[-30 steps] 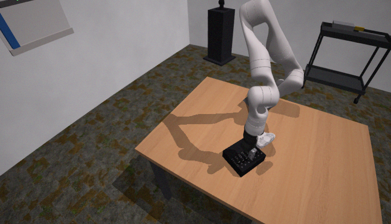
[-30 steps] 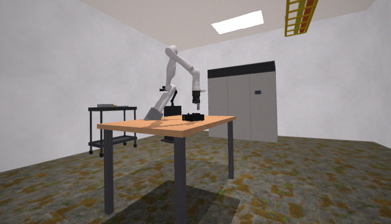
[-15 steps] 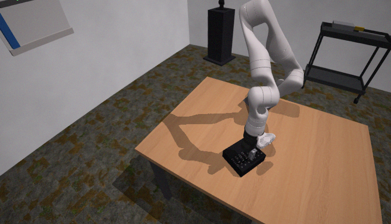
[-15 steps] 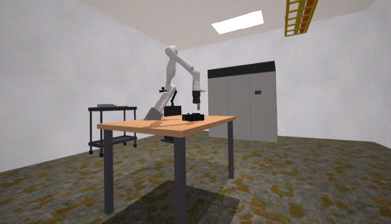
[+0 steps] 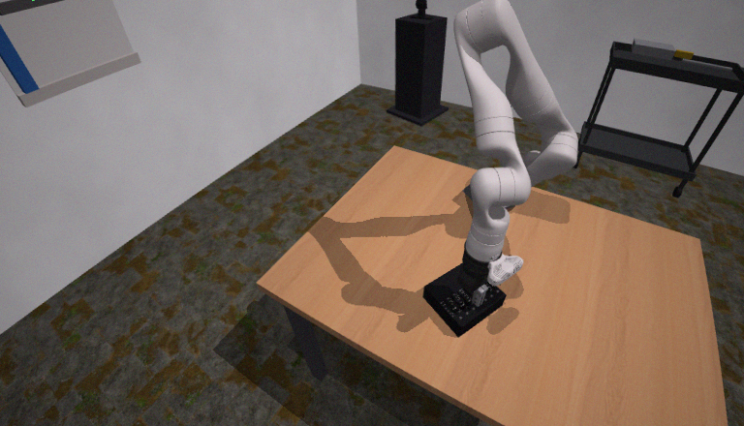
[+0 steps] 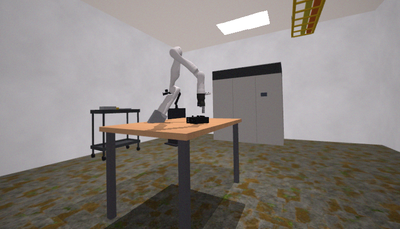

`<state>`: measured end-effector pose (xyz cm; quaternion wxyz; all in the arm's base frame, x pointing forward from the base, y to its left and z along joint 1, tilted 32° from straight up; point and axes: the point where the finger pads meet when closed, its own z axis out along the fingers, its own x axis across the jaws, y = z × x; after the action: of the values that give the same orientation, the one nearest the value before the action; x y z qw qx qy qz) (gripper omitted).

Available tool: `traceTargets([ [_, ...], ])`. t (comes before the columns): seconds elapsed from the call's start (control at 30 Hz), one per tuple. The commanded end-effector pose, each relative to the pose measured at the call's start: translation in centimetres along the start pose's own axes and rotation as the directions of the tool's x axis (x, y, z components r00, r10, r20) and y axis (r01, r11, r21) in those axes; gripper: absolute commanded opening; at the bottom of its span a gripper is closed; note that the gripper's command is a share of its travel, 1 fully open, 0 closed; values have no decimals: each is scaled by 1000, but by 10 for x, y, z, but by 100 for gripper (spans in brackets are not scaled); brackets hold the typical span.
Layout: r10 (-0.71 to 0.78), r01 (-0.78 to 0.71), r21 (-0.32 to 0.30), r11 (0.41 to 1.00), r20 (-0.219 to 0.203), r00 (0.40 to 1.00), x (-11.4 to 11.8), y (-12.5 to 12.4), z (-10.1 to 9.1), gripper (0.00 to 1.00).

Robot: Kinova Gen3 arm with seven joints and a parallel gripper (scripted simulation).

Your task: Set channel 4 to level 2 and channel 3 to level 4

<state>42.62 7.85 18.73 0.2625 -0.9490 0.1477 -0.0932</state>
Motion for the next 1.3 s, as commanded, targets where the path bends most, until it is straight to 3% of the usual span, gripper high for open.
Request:
traceTargets([
  [0.0,0,0,1,1000,0,1000,0,0,4,0],
  [1.27,0,0,1,1000,0,1000,0,0,16,0],
])
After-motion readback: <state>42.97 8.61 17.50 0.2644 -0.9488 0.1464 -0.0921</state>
